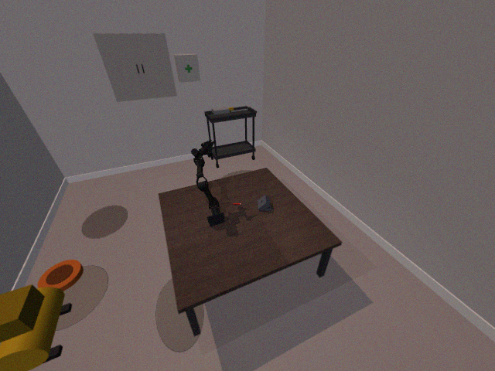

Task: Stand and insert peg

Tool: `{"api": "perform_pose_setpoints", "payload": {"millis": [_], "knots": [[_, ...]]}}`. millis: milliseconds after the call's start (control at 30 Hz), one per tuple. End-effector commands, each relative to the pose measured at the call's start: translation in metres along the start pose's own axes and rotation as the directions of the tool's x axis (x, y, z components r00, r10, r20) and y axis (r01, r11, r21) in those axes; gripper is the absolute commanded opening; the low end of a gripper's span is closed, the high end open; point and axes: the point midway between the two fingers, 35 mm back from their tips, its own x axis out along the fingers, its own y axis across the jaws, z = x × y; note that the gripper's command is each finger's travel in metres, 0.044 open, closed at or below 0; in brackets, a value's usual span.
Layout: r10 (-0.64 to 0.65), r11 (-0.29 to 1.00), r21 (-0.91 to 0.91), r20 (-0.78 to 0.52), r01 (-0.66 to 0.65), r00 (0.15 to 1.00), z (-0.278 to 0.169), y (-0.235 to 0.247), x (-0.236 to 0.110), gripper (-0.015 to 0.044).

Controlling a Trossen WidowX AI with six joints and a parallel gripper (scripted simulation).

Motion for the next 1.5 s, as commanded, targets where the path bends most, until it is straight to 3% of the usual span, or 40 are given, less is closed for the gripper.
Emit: {"api": "perform_pose_setpoints", "payload": {"millis": [0,367,800,1467], "knots": [[-0.040,0.988,-0.152,-0.016,0.037,0.999,0.010,-0.023,-0.001,0.0440],[-0.140,0.860,-0.498,-0.022,0.111,0.990,0.039,-0.071,-0.002,0.0440],[-0.248,0.556,-0.810,0.049,0.184,0.968,0.092,-0.118,0.002,0.0440],[-0.318,0.004,-0.967,0.242,0.256,0.917,0.190,-0.149,0.014,0.0440]]}}
